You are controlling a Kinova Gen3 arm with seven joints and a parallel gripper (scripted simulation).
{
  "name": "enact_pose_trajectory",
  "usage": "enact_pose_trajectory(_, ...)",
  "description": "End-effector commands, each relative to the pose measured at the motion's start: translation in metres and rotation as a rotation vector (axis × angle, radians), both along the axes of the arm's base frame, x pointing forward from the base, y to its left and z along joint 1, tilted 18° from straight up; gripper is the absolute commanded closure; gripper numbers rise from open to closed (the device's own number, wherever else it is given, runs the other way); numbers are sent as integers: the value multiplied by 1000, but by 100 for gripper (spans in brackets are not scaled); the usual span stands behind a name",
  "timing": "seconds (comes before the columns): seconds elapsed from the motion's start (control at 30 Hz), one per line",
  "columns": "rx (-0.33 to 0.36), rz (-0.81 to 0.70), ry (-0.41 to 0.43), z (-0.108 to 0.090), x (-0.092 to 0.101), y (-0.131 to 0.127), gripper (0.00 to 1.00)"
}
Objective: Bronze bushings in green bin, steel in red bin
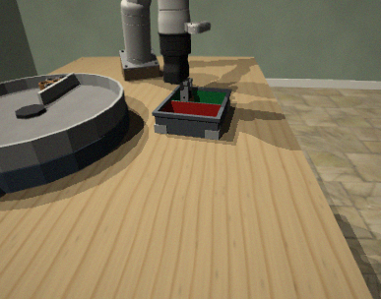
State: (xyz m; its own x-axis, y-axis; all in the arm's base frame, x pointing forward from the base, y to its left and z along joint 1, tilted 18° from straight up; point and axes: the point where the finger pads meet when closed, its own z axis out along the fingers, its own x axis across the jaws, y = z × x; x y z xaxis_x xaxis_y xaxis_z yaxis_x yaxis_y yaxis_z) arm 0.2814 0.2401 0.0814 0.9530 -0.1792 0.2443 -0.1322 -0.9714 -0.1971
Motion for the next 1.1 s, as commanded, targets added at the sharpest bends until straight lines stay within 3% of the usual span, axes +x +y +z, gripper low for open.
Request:
enact_pose_trajectory(0.0, 2, -1, -1, 1, 1, 0, 58)
enact_pose_trajectory(1.07, 1, -1, -1, 9, -2, -1, 58)
